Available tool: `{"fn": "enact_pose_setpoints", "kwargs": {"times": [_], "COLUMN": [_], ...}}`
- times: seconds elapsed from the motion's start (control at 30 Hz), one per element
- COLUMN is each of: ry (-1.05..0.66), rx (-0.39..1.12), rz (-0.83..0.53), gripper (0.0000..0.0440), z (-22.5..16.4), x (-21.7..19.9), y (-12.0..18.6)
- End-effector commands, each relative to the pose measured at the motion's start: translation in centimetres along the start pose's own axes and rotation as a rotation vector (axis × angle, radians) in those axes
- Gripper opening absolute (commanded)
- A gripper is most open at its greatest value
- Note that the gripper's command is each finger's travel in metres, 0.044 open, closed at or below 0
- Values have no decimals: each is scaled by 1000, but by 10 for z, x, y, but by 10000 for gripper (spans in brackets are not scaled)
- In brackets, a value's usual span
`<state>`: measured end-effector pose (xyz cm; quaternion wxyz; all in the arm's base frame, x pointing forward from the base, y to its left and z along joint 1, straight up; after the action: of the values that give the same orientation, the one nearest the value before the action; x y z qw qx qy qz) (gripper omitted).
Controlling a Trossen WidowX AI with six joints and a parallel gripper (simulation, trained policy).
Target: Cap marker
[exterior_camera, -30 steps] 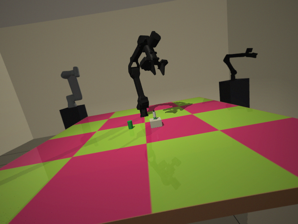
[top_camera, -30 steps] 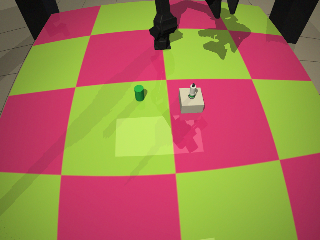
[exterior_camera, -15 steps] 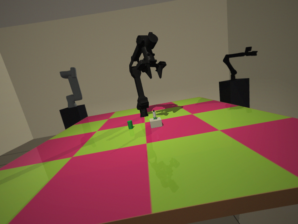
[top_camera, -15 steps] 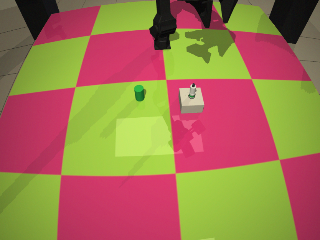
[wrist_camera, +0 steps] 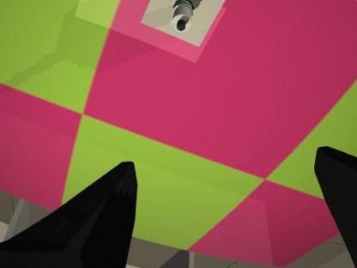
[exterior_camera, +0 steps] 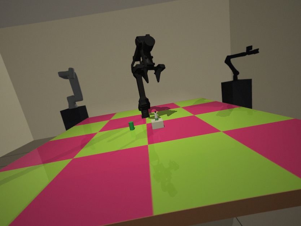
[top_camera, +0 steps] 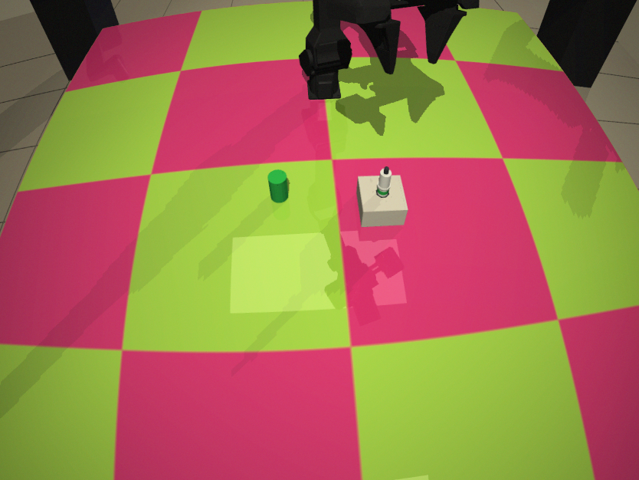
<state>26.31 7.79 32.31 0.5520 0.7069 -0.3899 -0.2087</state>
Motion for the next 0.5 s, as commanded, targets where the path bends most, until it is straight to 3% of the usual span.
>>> {"fn": "enact_pose_setpoints", "kwargs": {"times": [0.0,0.47], "ry": [-12,-84], "rx": [-18,-80], "rz": [-7,-12], "gripper": [333,331], "z": [1,10], "x": [6,35], "y": [-4,-19]}}
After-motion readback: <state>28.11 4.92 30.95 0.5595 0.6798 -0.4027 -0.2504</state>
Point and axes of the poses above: the point midway between the two fingers, 35 mm back from their tips, its own y axis back along the fingers, its own x axis across the jaws, z = x × y, the point moved 3 cm from there along y, back along the fingers, and after that the axes turned 10 degrees about y, right-handed, at the moved point
